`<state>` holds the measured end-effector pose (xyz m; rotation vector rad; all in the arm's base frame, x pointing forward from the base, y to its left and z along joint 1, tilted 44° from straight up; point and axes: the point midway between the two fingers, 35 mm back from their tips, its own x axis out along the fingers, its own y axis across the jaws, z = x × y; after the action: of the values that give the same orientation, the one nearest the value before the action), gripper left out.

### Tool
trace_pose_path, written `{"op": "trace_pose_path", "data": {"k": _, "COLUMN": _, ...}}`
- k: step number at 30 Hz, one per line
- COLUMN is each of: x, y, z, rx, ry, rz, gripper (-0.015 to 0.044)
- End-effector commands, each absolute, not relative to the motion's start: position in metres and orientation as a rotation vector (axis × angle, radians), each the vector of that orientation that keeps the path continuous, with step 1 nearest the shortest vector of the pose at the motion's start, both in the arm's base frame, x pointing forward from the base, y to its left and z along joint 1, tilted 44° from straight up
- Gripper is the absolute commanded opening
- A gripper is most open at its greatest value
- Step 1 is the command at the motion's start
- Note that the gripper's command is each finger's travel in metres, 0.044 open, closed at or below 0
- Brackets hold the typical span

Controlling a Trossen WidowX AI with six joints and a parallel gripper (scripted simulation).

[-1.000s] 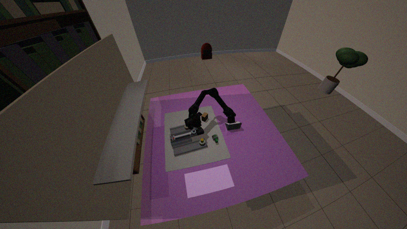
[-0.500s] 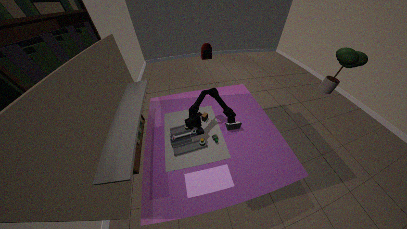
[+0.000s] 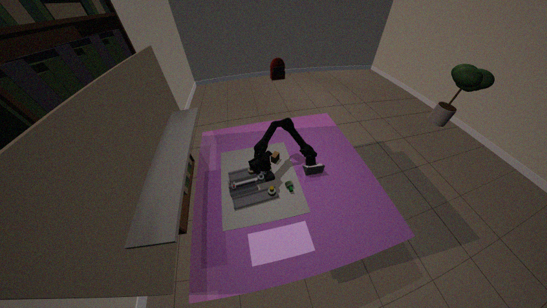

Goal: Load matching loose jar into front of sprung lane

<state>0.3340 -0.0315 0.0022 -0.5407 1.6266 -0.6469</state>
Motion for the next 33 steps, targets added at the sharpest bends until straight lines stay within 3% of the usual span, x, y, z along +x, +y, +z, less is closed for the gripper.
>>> {"op": "trace_pose_path", "data": {"k": 1, "x": 0.336, "y": -0.0332, "z": 0.0028, "rx": -0.541, "ry": 1.612, "rz": -0.654, "gripper": 0.0}}
{"op": "trace_pose_path", "data": {"k": 32, "x": 0.3302, "y": -0.0312, "z": 0.0023, "rx": -0.541, "ry": 1.612, "rz": -0.654, "gripper": 0.0}}
{"op": "trace_pose_path", "data": {"k": 33, "x": 0.3309, "y": -0.0313, "z": 0.0021, "rx": -0.541, "ry": 1.612, "rz": -0.654, "gripper": 0.0026}}
